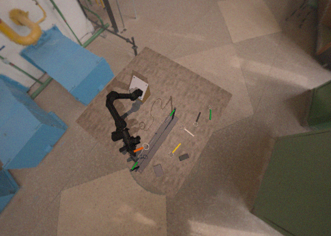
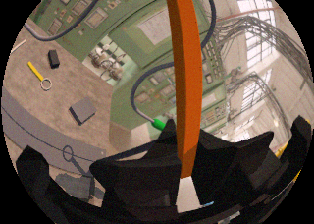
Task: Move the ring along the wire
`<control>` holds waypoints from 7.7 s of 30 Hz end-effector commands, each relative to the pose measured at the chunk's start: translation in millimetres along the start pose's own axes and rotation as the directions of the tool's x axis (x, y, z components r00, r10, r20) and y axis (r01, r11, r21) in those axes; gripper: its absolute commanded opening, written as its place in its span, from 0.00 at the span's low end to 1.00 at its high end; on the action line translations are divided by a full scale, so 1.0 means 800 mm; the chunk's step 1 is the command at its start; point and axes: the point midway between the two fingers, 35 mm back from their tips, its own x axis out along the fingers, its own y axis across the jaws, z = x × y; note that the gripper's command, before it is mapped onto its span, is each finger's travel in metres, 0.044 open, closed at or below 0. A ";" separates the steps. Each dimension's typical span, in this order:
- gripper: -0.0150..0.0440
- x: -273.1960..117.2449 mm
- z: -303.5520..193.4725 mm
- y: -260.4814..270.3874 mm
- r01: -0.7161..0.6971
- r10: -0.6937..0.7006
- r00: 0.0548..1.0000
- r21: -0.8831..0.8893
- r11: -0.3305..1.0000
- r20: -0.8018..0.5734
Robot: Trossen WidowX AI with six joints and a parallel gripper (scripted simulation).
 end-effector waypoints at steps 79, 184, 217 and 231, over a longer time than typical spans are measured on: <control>0.00 0.011 -0.014 -0.007 0.279 -0.246 0.960 -0.469 0.838 0.131; 0.00 -0.037 0.015 0.235 -0.335 0.401 0.915 0.653 0.679 0.053; 0.00 -0.066 0.058 0.269 -0.374 0.467 0.879 0.754 0.539 0.103; 0.00 -0.081 0.082 0.284 -0.391 0.502 0.854 0.807 0.443 0.138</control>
